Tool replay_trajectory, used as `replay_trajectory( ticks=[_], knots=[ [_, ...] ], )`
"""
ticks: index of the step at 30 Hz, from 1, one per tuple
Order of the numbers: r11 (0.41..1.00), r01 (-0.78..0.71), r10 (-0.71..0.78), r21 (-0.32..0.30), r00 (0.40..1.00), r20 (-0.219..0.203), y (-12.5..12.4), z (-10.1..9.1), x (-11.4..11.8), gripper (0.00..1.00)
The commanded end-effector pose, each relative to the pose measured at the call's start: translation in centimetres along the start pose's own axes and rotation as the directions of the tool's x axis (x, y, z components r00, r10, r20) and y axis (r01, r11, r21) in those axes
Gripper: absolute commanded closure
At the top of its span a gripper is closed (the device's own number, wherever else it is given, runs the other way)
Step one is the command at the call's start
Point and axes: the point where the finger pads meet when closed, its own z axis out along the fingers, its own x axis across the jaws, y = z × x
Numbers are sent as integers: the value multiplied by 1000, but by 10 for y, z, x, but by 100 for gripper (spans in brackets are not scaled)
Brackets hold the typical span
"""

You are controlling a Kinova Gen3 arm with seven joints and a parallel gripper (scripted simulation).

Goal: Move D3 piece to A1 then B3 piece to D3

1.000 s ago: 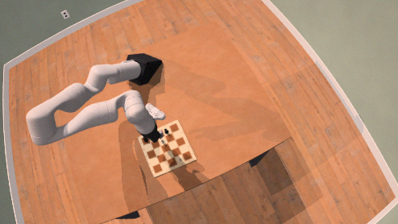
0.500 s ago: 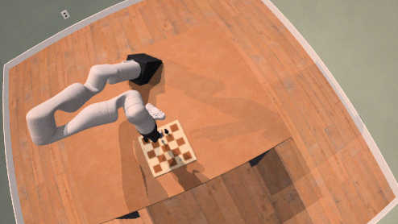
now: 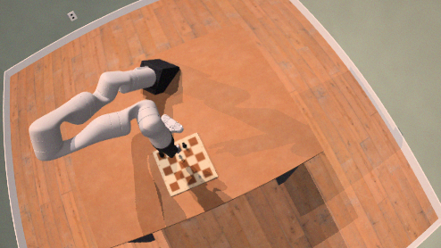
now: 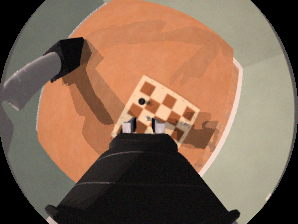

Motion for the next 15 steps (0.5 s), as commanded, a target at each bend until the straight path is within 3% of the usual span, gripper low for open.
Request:
replay_trajectory(
  ticks=[1, 15],
  knots=[
    [1000, -3, 3, -2, 1000, -10, 0, -1, 4, 32],
    [1000, -2, 2, -4, 1000, -8, 0, 4, 3, 32]
  ],
)
